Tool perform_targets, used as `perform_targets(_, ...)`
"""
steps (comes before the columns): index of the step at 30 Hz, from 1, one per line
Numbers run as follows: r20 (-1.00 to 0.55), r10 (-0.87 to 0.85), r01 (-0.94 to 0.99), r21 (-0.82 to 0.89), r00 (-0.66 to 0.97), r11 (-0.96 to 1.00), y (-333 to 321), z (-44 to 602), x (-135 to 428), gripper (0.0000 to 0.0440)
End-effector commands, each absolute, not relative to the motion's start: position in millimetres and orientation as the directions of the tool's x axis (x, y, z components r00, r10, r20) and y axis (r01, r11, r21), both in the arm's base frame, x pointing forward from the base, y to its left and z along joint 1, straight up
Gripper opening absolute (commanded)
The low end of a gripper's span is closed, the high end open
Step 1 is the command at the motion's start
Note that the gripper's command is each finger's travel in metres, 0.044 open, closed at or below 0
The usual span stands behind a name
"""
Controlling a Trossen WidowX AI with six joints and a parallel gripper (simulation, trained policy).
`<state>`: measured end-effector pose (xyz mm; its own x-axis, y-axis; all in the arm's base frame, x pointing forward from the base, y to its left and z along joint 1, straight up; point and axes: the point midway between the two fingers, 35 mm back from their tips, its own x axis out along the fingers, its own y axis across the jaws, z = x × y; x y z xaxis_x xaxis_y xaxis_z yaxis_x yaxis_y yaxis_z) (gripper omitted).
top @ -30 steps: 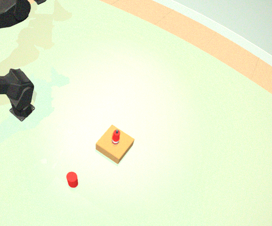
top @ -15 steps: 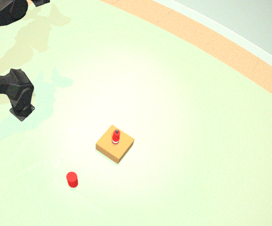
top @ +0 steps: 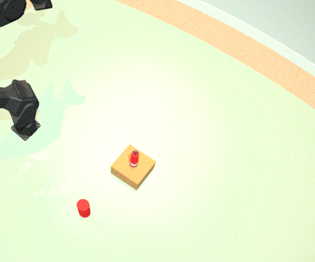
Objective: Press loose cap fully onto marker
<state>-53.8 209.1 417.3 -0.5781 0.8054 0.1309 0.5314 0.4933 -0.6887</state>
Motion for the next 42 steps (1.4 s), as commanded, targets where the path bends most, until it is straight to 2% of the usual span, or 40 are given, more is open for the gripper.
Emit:
perform_targets(1,0.112,0.812,0.539,-0.695,-0.572,0.476,206,416,-53,0.0311)
perform_targets(13,0.020,0.850,0.553,-0.751,-0.527,0.361,207,399,-41,0.0329)
perform_targets(42,-0.181,0.900,0.538,-0.841,-0.396,0.067,206,358,-7,0.0328)
